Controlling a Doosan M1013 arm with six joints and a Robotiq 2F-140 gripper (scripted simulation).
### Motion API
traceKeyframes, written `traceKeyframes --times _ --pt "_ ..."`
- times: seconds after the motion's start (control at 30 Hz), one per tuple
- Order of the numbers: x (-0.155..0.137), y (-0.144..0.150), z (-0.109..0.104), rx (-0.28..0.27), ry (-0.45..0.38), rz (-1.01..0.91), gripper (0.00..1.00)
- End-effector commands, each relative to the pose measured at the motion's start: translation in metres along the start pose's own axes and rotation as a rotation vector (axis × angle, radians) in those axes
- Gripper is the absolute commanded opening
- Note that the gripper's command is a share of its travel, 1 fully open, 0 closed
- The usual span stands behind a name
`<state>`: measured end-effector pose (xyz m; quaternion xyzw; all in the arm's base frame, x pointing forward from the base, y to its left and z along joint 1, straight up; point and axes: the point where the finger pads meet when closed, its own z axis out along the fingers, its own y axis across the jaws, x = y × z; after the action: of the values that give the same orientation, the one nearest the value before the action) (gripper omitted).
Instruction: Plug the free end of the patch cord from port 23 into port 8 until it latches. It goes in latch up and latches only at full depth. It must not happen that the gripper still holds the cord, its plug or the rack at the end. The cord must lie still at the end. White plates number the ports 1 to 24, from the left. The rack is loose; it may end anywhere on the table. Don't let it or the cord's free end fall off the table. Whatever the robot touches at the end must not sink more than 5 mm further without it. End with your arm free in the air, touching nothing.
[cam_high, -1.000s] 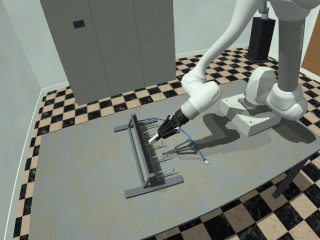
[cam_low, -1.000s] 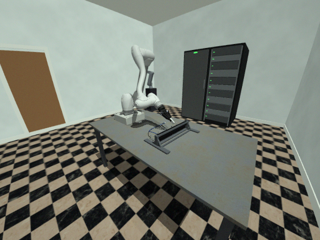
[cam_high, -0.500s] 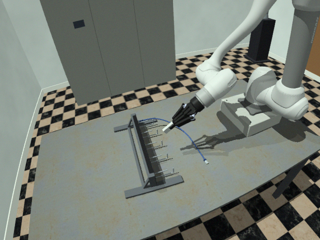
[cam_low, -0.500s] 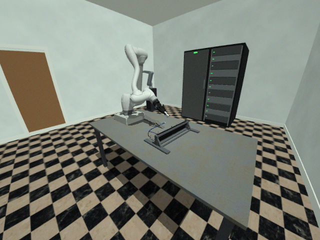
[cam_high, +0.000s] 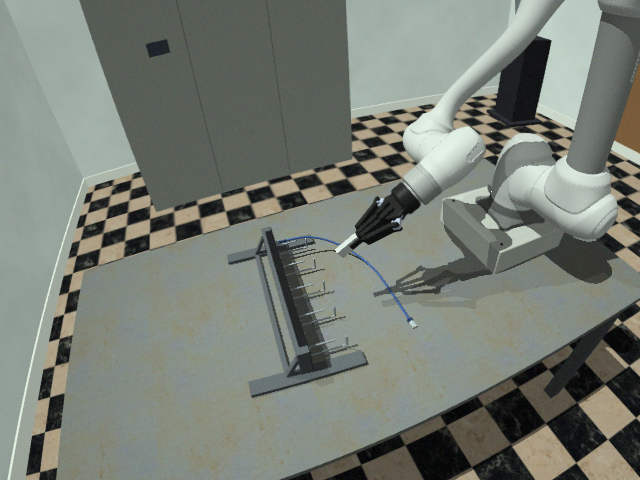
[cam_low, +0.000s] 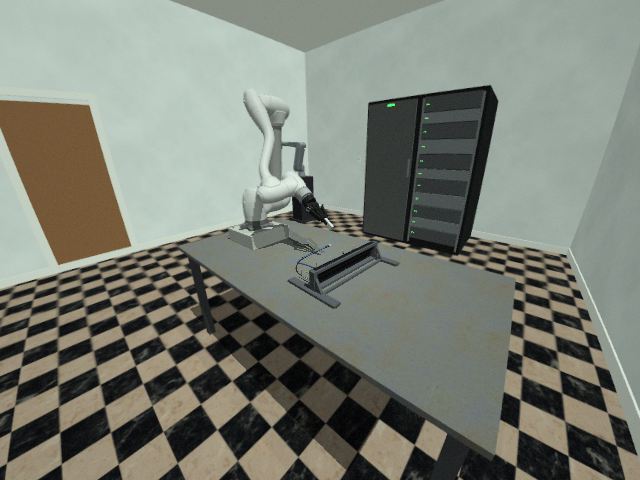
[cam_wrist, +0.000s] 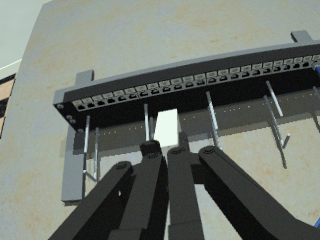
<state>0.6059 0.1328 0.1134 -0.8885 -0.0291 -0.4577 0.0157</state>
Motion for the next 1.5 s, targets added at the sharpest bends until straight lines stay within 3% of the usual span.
traceKeyframes --times 0.0,0.9,1.3,1.47 --pt "0.000 0.001 0.000 0.000 0.000 0.000 0.00" --pt "0.000 0.094 0.000 0.000 0.000 0.000 0.00" --pt "0.000 0.099 0.001 0.000 0.000 0.000 0.00" --pt "0.000 0.099 0.015 0.000 0.000 0.000 0.00"
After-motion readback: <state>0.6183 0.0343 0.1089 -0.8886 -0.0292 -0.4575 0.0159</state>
